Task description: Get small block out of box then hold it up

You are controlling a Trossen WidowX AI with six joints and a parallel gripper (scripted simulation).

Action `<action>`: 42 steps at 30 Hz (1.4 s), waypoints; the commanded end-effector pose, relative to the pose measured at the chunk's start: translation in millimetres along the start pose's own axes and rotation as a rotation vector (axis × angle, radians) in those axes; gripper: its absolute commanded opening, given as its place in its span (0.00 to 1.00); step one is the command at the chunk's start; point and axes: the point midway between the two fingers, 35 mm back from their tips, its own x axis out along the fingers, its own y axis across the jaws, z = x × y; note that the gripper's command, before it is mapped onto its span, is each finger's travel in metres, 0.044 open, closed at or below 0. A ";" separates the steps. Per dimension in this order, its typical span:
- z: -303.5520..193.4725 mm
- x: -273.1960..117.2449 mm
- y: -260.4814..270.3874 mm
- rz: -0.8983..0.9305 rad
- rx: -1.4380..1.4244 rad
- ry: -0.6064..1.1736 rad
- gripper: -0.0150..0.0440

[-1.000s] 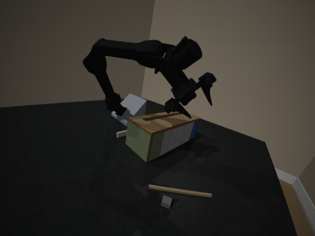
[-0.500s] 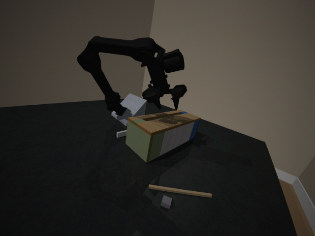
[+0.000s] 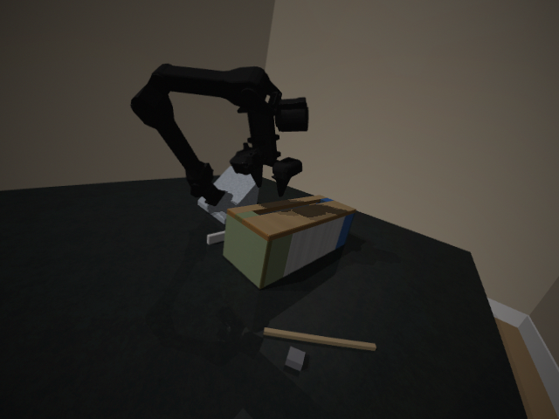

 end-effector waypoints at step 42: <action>26.6 62.5 0.8 -0.004 0.012 -0.011 0.93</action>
